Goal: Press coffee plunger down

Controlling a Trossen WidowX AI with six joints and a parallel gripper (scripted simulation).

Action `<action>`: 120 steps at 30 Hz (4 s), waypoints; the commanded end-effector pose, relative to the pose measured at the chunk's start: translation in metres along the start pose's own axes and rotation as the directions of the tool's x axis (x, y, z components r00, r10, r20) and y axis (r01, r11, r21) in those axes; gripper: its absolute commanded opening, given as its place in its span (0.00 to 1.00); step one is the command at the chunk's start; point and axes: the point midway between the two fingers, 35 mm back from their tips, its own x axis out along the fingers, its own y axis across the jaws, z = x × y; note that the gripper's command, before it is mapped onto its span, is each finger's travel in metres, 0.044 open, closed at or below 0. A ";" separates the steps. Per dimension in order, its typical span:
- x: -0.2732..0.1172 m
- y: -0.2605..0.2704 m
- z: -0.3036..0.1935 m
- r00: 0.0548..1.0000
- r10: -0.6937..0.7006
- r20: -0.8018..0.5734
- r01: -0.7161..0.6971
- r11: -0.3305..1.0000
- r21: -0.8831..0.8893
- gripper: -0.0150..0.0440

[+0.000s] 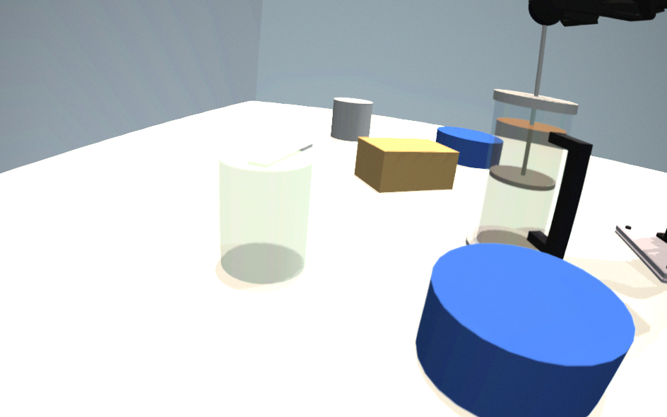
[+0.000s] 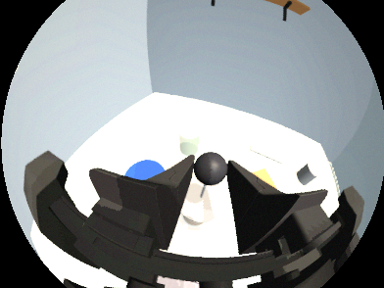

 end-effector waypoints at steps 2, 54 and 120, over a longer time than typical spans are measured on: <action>0.013 0.000 -0.032 0.997 0.000 -0.082 0.000 1.000 -0.011 0.46; 0.031 0.000 -0.031 0.997 -0.001 -0.080 0.000 1.000 -0.011 0.46; -0.028 0.001 0.032 0.997 -0.002 -0.083 0.001 1.000 -0.010 1.00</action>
